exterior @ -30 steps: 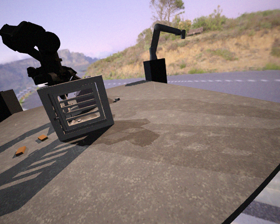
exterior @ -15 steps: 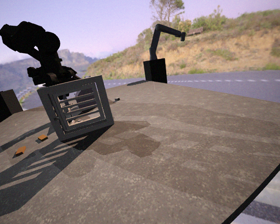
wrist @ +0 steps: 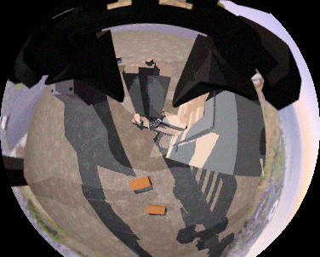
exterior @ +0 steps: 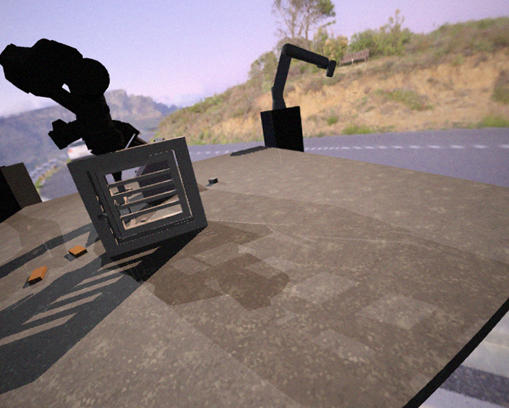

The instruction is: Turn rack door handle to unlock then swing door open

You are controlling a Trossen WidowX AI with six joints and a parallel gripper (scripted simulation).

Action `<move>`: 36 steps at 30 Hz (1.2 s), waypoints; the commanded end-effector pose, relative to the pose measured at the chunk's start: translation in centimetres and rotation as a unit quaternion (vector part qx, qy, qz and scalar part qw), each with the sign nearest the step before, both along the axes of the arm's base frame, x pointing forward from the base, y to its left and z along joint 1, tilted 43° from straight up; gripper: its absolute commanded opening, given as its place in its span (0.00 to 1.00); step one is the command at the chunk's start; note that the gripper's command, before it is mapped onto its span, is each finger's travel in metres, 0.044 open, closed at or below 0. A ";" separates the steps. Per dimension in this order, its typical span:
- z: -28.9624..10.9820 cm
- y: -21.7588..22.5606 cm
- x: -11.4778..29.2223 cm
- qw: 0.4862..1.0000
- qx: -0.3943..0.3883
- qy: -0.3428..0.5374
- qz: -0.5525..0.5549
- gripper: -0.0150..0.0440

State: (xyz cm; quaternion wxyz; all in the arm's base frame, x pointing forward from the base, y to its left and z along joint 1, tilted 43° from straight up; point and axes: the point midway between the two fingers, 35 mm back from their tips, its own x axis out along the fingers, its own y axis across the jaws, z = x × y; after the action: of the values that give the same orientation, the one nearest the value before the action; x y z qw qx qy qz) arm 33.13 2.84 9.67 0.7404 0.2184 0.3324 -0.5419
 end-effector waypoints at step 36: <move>0.0 0.0 0.1 0.564 -0.160 0.541 0.603 0.73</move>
State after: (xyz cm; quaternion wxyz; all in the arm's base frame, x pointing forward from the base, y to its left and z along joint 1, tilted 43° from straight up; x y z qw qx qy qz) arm 33.19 2.88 9.65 0.6364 -0.4383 0.6294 -0.0820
